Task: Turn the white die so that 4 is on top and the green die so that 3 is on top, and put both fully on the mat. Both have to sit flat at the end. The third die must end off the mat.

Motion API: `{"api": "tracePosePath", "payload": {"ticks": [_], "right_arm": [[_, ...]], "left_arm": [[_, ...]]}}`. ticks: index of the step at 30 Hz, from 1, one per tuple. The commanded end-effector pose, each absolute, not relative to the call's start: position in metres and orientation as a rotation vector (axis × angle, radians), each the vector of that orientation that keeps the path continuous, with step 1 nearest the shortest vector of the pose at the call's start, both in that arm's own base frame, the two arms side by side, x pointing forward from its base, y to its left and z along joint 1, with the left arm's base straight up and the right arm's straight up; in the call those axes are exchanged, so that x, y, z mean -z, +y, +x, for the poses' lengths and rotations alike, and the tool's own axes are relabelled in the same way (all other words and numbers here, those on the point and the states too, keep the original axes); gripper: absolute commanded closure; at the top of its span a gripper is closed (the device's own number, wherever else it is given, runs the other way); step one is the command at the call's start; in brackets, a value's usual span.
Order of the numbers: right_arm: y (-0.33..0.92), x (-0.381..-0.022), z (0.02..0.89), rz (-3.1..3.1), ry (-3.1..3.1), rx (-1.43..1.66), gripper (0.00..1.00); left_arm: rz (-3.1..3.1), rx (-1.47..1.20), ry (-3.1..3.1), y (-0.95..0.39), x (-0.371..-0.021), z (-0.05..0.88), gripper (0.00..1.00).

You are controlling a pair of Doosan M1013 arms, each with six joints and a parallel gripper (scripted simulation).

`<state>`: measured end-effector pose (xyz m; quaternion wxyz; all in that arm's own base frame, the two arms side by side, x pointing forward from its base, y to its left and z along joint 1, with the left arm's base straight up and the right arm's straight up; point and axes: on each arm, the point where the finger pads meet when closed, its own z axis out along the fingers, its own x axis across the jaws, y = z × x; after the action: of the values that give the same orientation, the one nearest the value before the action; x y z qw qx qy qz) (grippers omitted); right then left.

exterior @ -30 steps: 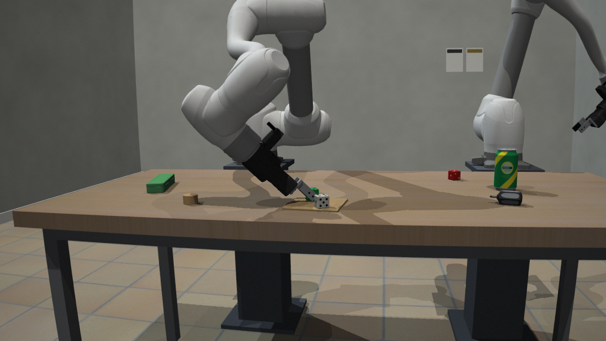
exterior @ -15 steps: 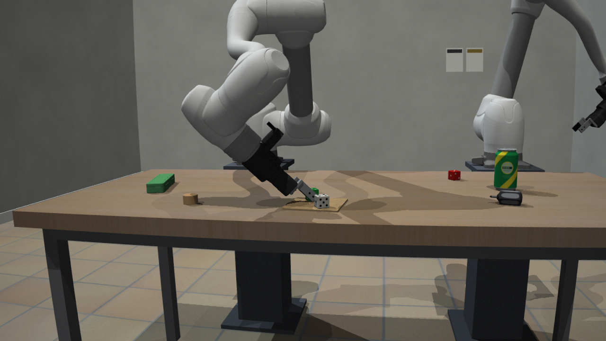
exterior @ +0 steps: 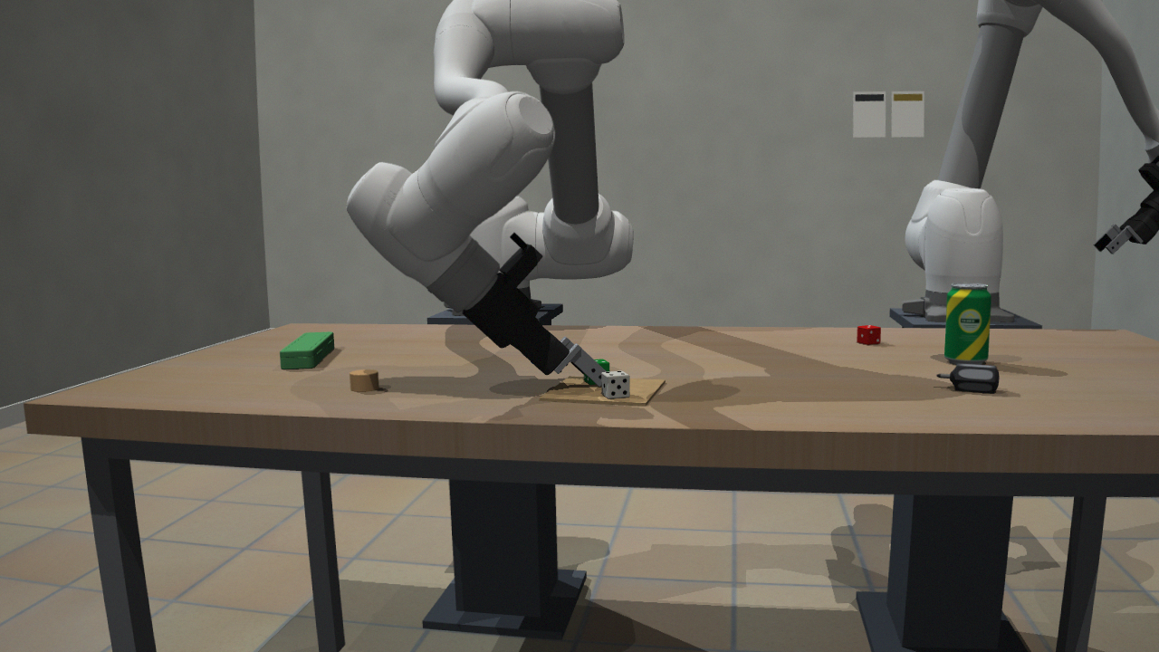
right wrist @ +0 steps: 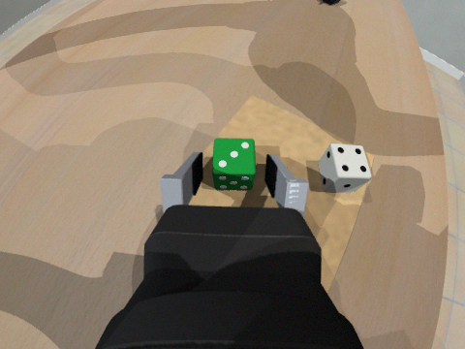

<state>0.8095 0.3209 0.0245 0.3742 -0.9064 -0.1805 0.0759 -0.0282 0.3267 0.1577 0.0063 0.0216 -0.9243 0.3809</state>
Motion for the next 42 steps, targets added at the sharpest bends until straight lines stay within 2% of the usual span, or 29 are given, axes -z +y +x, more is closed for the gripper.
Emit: {"api": "tracePosePath", "payload": {"ticks": [1,17,42], "right_arm": [[0.320,-0.023,0.809,-2.319,-0.462,-0.191,0.00],[0.320,-0.028,0.809,-2.319,-0.462,-0.191,0.00],[0.320,-0.095,0.809,-2.319,-0.462,-0.191,0.00]], "left_arm": [[0.073,-1.194,-2.882,0.323,-0.159,-0.032,0.00],[0.073,-1.194,-2.882,0.323,-0.159,-0.032,0.00],[0.073,-1.194,-2.882,0.323,-0.159,-0.032,0.00]]}}
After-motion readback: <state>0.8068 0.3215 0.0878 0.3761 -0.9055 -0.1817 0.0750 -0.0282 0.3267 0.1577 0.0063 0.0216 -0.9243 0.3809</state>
